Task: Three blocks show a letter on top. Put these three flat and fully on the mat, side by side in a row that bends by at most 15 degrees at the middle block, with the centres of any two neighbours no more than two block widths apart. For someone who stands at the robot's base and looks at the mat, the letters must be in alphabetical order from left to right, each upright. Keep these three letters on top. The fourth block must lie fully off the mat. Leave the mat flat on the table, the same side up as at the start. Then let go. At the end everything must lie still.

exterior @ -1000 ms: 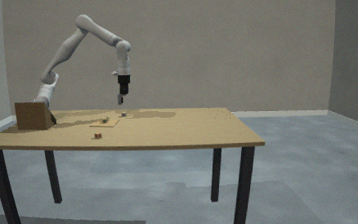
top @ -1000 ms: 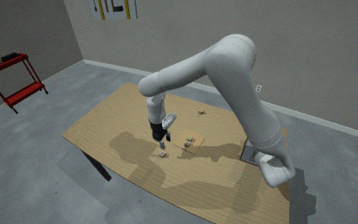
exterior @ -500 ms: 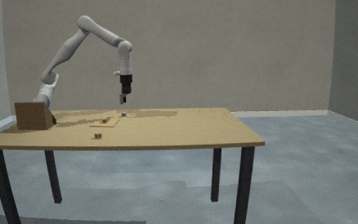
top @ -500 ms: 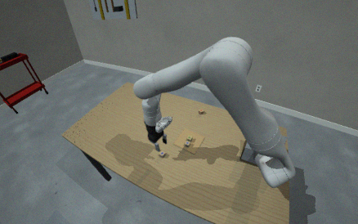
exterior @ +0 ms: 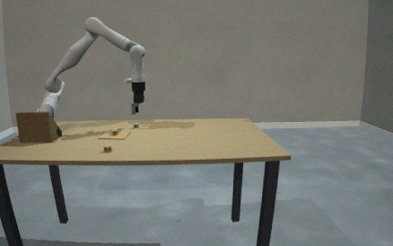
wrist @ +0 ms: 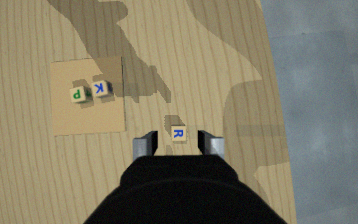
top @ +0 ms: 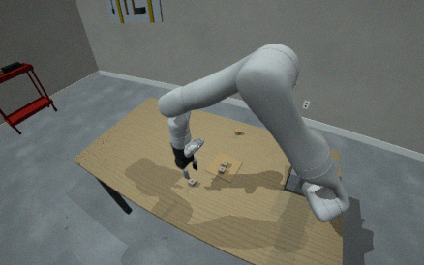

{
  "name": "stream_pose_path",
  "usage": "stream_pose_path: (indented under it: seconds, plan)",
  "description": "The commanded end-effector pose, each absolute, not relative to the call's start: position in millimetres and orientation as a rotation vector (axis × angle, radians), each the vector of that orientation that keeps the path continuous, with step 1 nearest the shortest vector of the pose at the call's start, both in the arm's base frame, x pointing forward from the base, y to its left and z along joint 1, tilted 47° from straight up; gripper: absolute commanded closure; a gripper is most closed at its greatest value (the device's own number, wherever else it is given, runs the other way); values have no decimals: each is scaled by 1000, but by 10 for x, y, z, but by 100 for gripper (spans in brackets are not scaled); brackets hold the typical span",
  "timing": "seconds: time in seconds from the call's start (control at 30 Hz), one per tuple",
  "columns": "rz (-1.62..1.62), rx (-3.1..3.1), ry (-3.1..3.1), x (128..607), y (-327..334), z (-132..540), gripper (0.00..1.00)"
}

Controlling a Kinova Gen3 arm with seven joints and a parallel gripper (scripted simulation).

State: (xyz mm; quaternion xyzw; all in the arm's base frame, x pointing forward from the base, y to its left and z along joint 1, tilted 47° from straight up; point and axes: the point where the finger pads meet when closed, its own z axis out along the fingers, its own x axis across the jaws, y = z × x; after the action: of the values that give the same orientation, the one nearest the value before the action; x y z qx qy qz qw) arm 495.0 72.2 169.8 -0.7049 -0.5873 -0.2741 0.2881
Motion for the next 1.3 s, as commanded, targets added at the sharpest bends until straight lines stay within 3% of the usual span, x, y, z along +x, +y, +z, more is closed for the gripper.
stream_pose_path:
  seconds: [0.0, 1.27]
  plan:
    - [-727, -1890, -1556, 4954, 717, 1711, 0]
    - [-726, -1889, -1557, 4974, 1031, 1428, 0]
